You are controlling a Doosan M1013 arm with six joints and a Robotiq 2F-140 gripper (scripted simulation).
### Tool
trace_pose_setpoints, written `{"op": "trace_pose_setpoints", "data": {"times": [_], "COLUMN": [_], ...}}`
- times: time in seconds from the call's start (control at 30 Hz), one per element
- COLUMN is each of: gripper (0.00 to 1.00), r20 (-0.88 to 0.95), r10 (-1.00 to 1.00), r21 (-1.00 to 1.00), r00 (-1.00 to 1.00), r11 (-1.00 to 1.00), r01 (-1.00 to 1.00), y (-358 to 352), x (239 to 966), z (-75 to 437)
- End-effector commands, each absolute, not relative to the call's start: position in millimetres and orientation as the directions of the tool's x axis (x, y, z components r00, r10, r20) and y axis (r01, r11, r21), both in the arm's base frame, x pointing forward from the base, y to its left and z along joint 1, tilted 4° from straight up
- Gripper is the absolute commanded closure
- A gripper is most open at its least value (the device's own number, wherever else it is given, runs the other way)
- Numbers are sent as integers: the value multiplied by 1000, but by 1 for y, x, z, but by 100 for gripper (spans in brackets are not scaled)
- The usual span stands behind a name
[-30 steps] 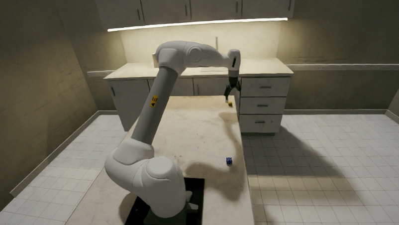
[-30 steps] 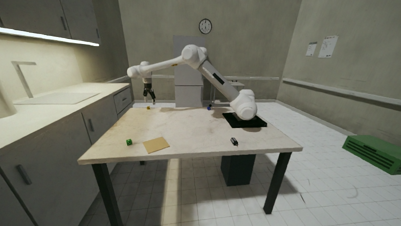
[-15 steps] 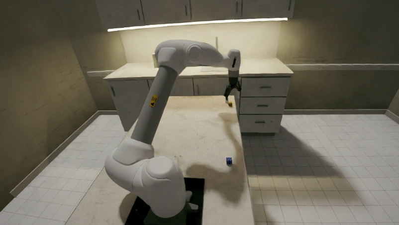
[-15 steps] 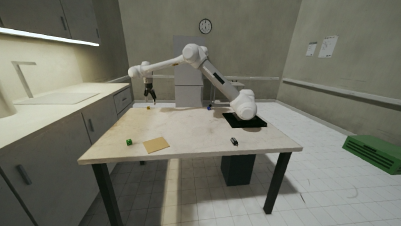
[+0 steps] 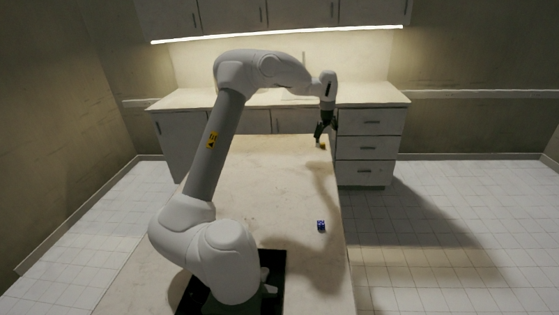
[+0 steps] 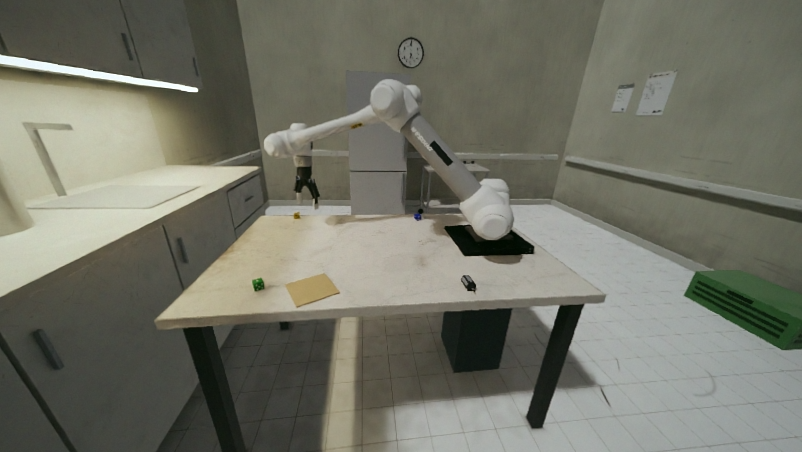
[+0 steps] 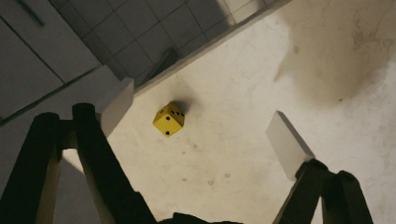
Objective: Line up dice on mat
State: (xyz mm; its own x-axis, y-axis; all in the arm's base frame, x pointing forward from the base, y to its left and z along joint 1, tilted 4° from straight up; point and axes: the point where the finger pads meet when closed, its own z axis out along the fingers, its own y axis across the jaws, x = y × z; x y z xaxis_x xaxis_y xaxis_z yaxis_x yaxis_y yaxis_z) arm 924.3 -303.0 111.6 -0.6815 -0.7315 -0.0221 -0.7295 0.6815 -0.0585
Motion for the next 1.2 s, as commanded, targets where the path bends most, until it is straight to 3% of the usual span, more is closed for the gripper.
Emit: {"op": "trace_pose_setpoints", "data": {"times": [0.0,0.57,1.17], "gripper": [0,0,0], "r20": [-24,-24,-24], "r10": [-731,-731,-731], "r21": [-60,-60,-60], "r00": [-681,-681,-681], "r11": [681,681,681], "r01": [-729,-729,-729], "y": [-303,-300,-296], "x": [922,842,705], "z": [113,108,100]}}
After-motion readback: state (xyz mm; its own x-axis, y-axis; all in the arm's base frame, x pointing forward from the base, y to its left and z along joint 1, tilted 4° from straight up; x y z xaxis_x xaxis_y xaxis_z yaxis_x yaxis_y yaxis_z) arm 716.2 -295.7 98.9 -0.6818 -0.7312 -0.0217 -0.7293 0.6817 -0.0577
